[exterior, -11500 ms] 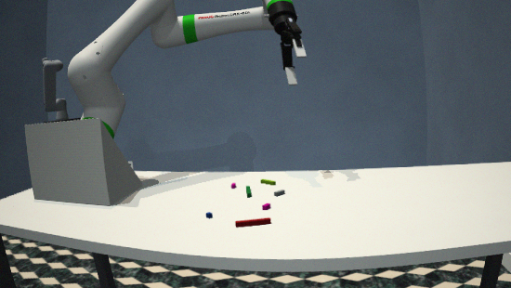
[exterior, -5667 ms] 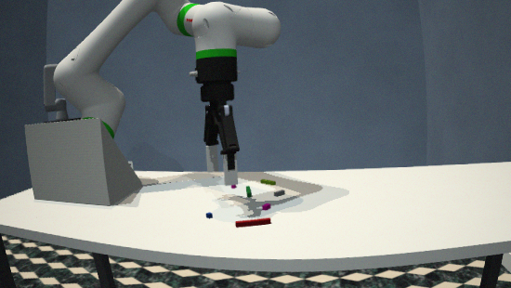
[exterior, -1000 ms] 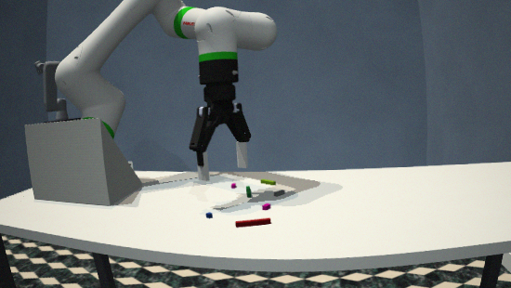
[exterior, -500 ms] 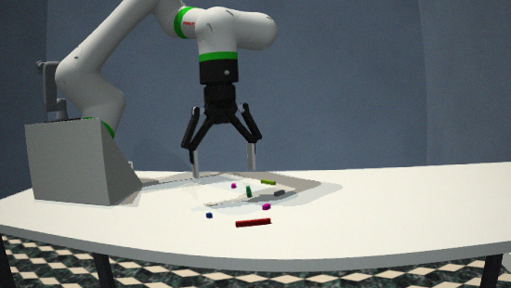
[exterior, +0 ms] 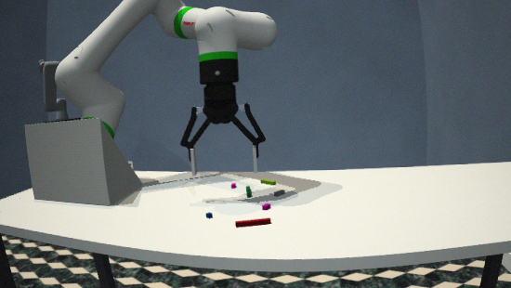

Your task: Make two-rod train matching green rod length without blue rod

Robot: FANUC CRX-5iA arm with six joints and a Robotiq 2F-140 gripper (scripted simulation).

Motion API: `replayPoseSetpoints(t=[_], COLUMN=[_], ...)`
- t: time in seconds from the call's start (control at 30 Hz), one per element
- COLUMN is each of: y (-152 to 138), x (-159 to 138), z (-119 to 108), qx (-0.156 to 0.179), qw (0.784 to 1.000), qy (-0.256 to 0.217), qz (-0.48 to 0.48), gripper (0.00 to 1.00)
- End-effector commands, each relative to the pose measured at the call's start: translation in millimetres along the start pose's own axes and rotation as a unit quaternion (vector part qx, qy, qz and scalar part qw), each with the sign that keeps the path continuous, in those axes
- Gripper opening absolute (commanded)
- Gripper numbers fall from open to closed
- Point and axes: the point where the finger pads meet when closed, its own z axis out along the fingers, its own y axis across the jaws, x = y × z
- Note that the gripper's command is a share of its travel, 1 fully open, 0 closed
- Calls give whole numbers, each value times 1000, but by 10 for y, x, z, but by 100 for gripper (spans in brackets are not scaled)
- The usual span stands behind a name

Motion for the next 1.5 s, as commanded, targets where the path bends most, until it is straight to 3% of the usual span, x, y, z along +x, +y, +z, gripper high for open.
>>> replayPoseSetpoints(t=[0.0, 0.37, 0.87, 1.47], y=[-2, -3, -6, -6], x=[1, 1, 1, 1], z=[-3, -5, -7, -8], qx=[-3, -3, -1, -1], qw=[996, 974, 888, 881], qy=[3, 4, 5, 5], qz=[84, 227, 459, 472], gripper=[100, 100, 100, 100])
